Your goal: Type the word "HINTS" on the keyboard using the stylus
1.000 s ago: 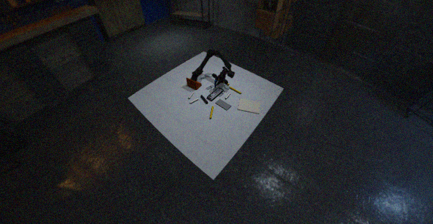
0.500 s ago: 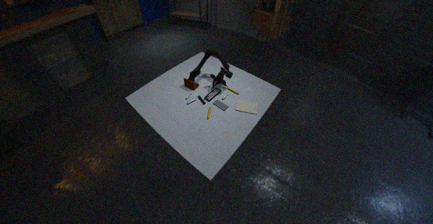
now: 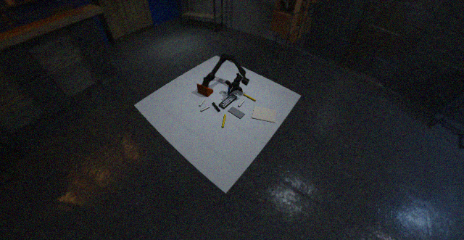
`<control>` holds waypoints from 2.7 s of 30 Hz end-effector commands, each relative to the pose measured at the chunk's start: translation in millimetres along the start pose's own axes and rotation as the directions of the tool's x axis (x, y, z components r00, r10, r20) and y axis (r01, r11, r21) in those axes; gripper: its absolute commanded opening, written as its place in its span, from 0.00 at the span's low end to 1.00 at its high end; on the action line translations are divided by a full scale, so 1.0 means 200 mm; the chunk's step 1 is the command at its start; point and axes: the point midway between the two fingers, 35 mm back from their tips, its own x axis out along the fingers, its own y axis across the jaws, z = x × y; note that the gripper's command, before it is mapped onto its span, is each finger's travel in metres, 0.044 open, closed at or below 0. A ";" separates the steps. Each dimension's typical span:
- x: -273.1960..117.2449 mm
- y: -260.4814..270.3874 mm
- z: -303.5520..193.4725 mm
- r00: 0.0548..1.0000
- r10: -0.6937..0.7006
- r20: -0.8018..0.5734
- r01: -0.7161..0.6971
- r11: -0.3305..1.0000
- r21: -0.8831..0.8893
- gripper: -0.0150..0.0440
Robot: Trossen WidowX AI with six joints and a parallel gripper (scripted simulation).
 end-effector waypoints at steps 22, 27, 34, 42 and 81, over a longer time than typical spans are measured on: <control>0.03 0.01 0.04 1.000 0.006 0.003 -0.006 1.000 0.004 0.39; 0.03 0.01 0.05 1.000 0.006 0.003 -0.006 1.000 0.004 0.39; 0.03 0.01 0.05 1.000 0.006 0.003 -0.006 1.000 0.004 0.39; 0.04 0.01 0.06 1.000 0.006 0.004 -0.006 1.000 0.004 0.39; -0.04 0.01 -0.08 1.000 0.006 0.002 -0.006 1.000 0.005 0.39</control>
